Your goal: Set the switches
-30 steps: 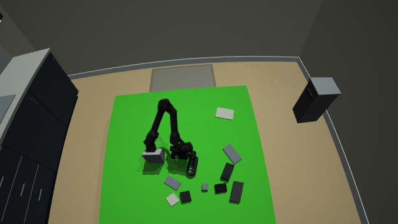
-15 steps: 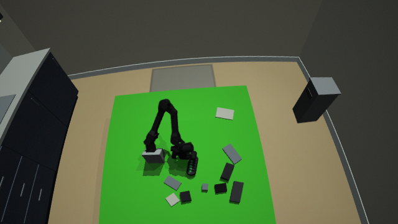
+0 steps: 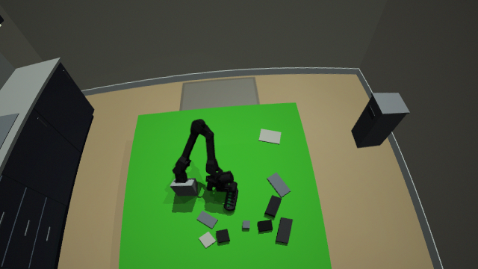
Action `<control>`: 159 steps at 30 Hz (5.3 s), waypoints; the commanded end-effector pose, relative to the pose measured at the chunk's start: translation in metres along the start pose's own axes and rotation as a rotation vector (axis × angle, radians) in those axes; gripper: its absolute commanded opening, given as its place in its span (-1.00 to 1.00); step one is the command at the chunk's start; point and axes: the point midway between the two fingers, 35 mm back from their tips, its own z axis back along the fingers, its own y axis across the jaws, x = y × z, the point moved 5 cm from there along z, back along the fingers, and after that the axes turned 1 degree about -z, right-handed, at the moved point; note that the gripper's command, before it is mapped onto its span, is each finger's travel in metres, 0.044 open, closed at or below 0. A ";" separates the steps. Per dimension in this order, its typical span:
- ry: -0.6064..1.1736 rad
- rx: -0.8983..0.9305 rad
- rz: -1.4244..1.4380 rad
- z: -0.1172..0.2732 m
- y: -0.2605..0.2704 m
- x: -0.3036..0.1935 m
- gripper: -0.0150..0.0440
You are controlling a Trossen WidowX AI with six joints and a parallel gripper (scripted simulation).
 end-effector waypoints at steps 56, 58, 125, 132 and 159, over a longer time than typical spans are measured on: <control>0.095 -0.009 -0.297 0.042 -0.045 0.015 -0.49; 0.095 -0.009 -0.297 0.042 -0.045 0.015 -0.49; 0.058 0.282 -0.306 0.018 -0.078 -0.080 -0.49; 0.058 0.282 -0.306 0.018 -0.078 -0.080 -0.49; 0.059 0.281 -0.305 0.053 -0.116 -0.053 -0.49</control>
